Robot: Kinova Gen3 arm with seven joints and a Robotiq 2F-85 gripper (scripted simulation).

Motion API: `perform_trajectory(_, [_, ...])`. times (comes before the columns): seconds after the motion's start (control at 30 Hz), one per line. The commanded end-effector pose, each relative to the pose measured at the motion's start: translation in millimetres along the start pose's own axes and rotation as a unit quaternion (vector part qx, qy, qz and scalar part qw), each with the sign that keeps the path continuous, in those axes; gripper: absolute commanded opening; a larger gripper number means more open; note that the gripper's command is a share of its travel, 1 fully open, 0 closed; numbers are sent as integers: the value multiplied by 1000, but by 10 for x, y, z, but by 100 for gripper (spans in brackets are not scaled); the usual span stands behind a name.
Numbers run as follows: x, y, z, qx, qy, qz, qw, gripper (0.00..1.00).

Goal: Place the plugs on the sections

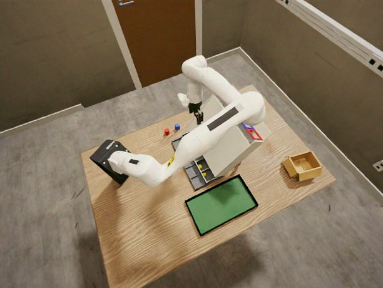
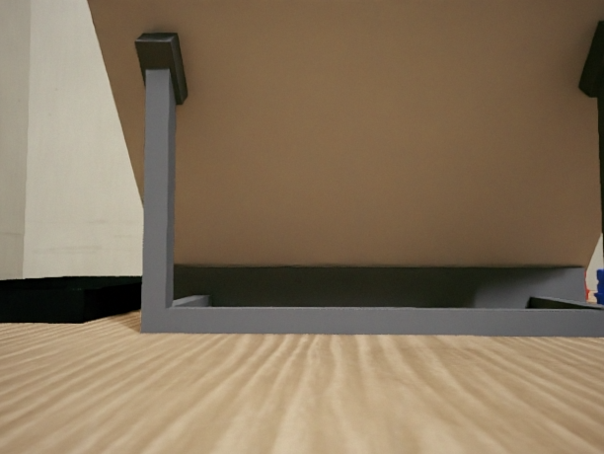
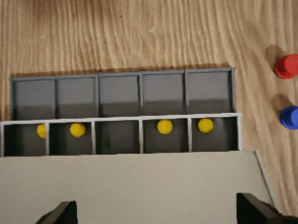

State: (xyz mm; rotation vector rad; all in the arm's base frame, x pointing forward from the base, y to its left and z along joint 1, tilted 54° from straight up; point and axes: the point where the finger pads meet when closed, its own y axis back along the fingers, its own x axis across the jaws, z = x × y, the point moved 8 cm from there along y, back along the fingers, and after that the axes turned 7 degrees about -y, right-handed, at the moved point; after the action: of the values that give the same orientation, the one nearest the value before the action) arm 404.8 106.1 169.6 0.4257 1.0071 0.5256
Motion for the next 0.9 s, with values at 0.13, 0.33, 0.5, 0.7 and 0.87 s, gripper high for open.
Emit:
perform_trajectory(0.13, [-774,-460,-552,-28,-7,38,999,100])
perform_trajectory(0.33, [-825,-492,-587,-28,-7,38,999,100])
perform_trajectory(0.5, [-825,-492,-587,-28,-7,38,999,100])
perform_trajectory(0.7, [-816,-492,-590,-26,-6,38,999,100])
perform_trajectory(0.87, [-816,-492,-590,-26,-6,38,999,100])
